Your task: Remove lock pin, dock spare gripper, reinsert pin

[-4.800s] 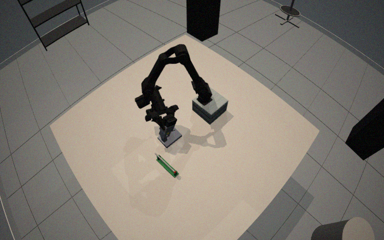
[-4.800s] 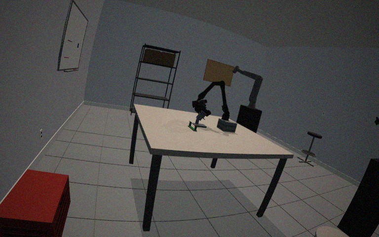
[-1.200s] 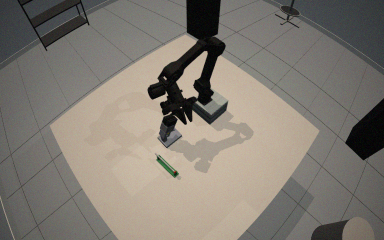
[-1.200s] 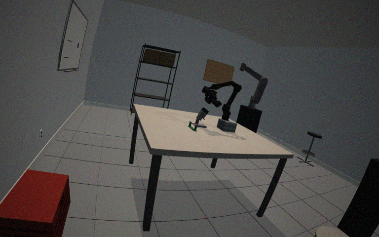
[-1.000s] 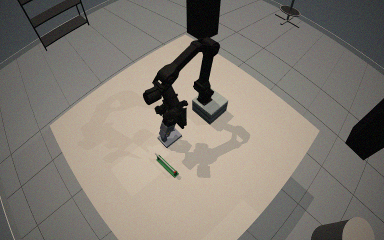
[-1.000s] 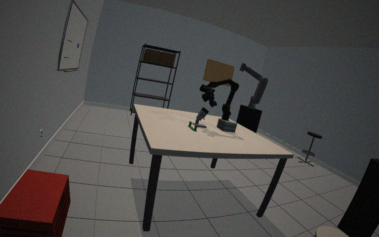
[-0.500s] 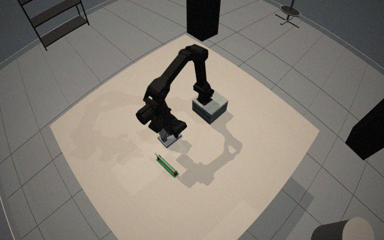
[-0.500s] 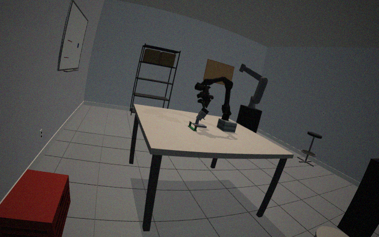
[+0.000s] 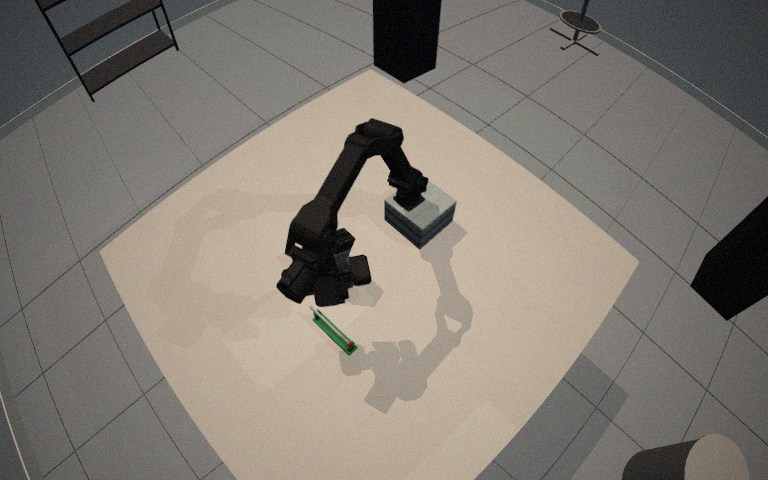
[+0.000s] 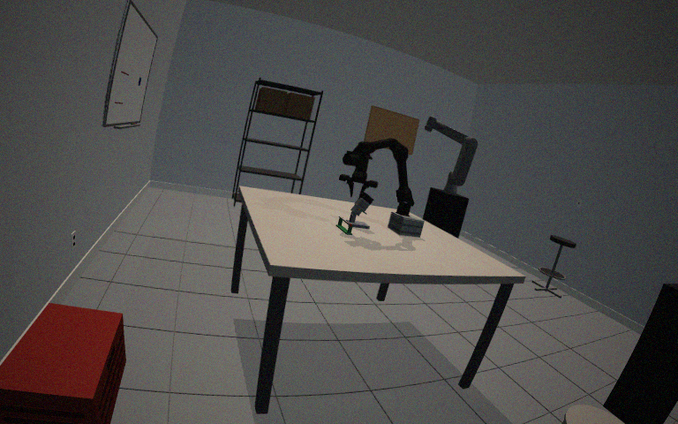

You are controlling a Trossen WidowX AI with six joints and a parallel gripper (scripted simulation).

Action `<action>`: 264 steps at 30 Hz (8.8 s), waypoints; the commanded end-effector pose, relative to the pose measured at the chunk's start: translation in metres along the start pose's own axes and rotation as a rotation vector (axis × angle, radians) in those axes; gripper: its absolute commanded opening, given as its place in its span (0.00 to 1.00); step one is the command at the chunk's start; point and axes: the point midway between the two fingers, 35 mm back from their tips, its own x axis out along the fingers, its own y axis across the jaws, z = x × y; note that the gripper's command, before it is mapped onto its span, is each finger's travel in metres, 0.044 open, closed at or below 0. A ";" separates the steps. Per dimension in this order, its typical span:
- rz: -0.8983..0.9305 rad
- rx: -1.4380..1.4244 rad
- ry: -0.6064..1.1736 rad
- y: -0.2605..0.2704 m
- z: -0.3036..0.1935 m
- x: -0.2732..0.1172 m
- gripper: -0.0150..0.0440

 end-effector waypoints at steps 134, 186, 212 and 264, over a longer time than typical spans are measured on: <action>-0.102 -0.564 0.248 0.003 0.029 0.079 0.25; -0.083 -0.531 0.246 0.065 -0.020 0.119 0.25; -0.083 -0.531 0.245 0.057 -0.033 0.117 0.25; -0.069 -0.533 0.248 0.042 -0.058 0.118 0.25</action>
